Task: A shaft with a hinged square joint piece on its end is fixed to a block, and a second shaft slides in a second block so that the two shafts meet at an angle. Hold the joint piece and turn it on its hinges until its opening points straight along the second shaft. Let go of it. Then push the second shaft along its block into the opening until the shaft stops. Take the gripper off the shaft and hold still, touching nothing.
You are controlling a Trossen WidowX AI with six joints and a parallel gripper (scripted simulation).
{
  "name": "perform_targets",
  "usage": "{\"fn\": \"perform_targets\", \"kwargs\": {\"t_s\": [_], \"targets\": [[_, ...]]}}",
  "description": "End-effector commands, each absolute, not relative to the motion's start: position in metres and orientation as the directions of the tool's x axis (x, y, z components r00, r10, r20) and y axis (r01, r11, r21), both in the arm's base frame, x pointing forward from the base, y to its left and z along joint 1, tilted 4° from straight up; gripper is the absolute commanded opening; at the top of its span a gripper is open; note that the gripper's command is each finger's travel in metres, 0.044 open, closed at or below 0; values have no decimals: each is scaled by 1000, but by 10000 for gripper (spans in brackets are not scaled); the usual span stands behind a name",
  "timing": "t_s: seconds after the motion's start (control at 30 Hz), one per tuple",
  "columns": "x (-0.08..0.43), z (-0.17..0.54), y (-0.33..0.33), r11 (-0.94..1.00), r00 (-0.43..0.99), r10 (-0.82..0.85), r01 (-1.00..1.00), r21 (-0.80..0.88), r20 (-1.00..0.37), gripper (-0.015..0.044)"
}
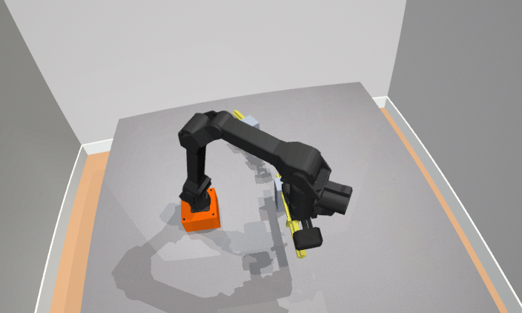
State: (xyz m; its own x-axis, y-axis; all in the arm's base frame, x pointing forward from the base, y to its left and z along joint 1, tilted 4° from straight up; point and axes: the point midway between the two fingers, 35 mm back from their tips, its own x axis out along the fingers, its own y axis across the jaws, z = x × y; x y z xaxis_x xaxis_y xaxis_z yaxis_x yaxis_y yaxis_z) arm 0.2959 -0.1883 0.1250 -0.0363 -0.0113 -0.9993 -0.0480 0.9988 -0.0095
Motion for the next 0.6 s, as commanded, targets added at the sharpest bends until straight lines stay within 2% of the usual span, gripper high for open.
{"fn": "perform_targets", "kwargs": {"t_s": [0.0,0.3,0.57], "targets": [[296,125,-191,998,-40,-19,-65,-16,-999,440],[297,113,-192,976,-56,-19,217,-31,-998,440],[297,100,-192,880,-71,-20,472,-51,-997,440]]}}
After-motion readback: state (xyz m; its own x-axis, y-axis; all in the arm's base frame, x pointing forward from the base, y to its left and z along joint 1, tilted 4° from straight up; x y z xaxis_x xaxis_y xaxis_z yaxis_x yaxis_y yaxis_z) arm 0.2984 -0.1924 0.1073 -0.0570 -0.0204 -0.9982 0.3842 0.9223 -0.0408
